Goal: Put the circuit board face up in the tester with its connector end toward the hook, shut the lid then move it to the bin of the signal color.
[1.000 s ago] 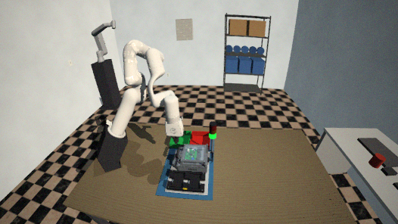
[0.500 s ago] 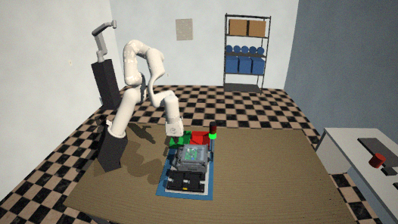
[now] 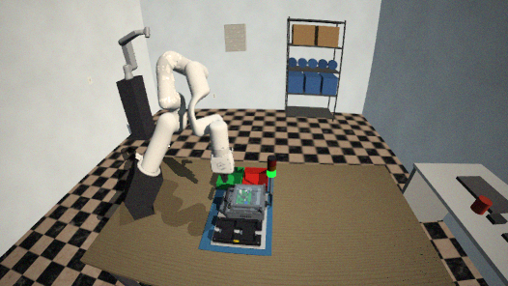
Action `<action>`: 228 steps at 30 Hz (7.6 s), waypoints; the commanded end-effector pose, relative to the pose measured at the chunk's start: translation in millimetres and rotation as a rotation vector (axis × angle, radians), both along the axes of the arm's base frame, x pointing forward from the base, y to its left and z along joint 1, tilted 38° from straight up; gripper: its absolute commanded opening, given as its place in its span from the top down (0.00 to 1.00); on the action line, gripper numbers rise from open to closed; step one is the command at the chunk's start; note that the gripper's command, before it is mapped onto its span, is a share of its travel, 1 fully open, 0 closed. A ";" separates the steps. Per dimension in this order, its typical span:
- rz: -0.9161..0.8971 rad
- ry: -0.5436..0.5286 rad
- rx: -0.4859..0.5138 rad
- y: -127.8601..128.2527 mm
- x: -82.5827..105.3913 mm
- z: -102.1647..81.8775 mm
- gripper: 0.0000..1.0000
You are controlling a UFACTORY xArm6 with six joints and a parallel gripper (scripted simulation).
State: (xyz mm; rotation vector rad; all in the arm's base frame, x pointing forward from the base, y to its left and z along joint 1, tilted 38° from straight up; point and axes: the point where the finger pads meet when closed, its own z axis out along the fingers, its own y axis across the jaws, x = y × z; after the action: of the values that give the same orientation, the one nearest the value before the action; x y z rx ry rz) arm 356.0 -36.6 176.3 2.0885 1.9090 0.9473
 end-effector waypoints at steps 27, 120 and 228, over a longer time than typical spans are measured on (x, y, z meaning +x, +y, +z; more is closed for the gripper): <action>-0.054 0.018 0.036 -2.2 -3.2 6.2 1.00; -1.236 0.459 0.852 -2.2 -3.2 6.2 1.00; -1.236 0.459 0.852 80.9 38.8 -33.8 1.00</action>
State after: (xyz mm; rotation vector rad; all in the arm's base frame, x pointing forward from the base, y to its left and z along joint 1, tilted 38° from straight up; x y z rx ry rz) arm 391.4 42.9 145.6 3.3325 -0.1493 0.9846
